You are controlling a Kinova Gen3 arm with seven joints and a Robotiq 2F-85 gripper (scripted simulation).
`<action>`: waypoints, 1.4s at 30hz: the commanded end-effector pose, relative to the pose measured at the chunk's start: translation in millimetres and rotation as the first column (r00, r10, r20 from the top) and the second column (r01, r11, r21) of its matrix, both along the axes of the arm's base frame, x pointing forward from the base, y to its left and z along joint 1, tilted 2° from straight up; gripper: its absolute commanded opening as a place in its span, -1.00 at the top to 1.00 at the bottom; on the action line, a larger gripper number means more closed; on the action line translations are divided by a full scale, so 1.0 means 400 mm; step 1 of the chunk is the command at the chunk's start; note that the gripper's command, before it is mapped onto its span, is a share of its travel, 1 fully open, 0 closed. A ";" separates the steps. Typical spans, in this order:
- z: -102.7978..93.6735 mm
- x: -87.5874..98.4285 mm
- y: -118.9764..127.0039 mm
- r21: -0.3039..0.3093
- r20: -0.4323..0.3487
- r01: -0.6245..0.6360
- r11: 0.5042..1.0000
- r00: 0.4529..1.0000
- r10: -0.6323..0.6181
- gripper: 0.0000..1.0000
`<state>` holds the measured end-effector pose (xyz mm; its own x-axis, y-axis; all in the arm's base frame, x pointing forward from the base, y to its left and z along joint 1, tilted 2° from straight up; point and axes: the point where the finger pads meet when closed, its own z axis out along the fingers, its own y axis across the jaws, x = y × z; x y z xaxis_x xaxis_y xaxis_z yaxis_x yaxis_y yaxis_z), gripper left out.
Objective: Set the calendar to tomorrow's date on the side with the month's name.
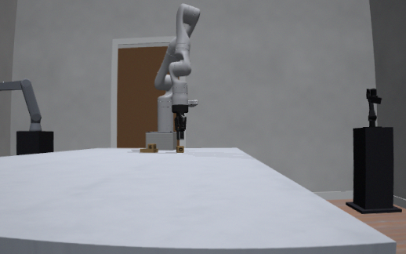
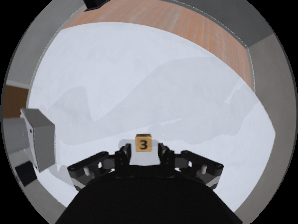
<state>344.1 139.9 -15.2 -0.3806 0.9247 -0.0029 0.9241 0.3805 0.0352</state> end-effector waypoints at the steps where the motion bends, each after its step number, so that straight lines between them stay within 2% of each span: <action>1: -0.011 -0.001 -0.005 -0.002 -0.004 0.004 1.000 1.000 -0.004 0.07; 13: -0.040 -0.001 -0.004 -0.002 -0.004 0.004 1.000 1.000 -0.004 0.07; 42: -0.045 0.000 -0.004 -0.002 -0.004 0.004 1.000 1.000 -0.004 0.07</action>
